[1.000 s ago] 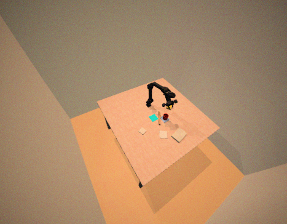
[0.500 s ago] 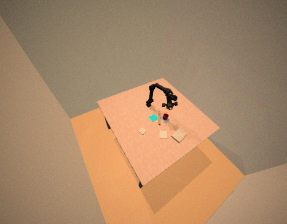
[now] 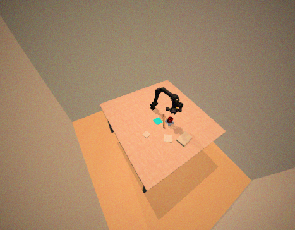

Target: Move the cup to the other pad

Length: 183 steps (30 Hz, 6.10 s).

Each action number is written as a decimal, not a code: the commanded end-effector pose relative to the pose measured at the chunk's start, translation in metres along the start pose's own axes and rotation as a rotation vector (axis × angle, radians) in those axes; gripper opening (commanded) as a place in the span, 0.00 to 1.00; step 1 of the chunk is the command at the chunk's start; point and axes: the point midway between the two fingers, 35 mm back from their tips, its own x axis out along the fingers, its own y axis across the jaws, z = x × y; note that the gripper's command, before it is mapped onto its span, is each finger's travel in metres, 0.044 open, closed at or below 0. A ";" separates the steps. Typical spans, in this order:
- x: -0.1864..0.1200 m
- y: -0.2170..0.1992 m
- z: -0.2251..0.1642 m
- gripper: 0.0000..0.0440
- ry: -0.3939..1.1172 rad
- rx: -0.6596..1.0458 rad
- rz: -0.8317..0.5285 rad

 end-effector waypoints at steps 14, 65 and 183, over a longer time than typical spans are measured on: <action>0.048 -0.028 -0.011 0.34 0.115 0.027 -0.247; 0.152 -0.074 -0.041 0.00 0.199 -0.050 -0.414; 0.126 -0.205 -0.002 0.39 -0.080 0.613 -0.160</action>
